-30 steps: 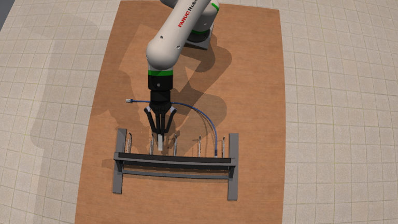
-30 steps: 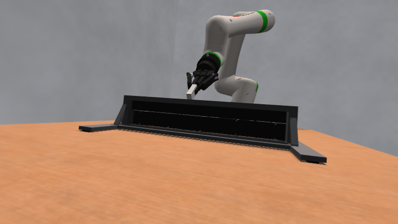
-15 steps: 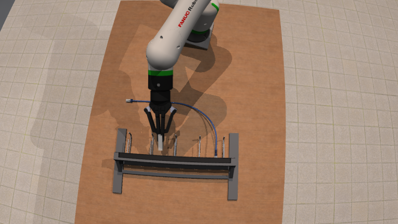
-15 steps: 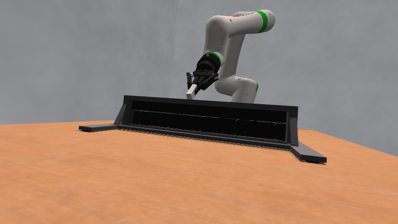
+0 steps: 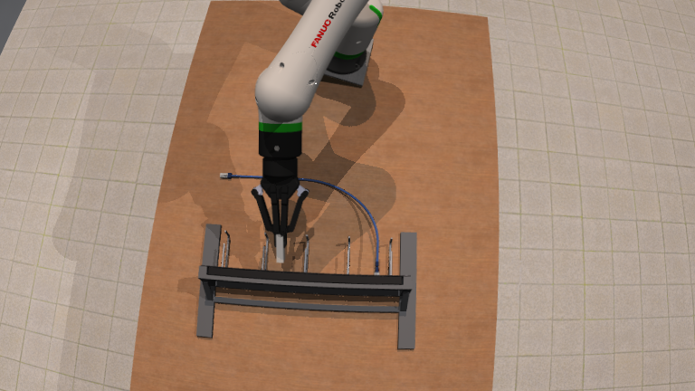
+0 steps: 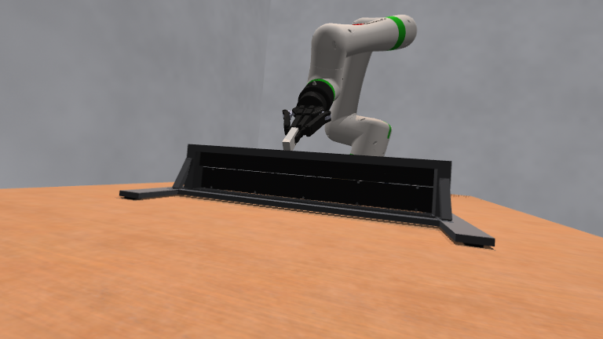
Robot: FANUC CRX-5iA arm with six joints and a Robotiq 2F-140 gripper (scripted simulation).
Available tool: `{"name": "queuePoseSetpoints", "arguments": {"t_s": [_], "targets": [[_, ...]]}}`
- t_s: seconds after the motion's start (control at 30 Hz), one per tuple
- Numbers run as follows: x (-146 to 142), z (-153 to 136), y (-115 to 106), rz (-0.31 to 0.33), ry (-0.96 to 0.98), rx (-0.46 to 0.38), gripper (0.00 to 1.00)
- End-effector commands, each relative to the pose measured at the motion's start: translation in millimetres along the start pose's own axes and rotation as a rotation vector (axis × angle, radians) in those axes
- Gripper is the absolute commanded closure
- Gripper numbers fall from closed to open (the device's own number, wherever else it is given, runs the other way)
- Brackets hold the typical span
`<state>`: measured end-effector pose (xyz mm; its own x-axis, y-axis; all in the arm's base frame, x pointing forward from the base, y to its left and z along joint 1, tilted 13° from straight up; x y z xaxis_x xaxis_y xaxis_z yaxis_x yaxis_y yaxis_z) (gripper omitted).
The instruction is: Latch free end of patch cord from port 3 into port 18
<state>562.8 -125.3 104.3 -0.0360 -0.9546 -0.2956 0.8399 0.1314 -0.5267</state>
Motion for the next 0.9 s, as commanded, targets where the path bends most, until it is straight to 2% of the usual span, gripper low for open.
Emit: {"name": "queuePoseSetpoints", "arguments": {"t_s": [0.0,0.13,0.23,0.3,0.5,0.63,0.77,0.87], "targets": [[0.1,0.3,-0.5,0.0,0.0,0.0,1.0],[0.1,0.3,-11.3,0.0,0.0,0.0,1.0],[0.1,0.3,-31.4,0.0,0.0,0.0,1.0],[0.1,0.3,-31.4,0.0,0.0,0.0,1.0],[0.1,0.2,-92.3,0.0,0.0,0.0,1.0],[0.1,0.2,-119.8,0.0,0.0,0.0,1.0],[0.1,0.2,-134.0,0.0,0.0,0.0,1.0],[0.1,0.2,-136.1,0.0,0.0,0.0,1.0]]}}
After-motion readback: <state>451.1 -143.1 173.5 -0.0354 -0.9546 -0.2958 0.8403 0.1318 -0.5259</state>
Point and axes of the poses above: the point where the finger pads meet when closed, its own y axis out along the fingers, its own x axis across the jaws, z = x × y, the point moved 3 cm from there along -y, back along the fingers, and after that the axes turned 5 degrees about y, right-handed, at the moved point
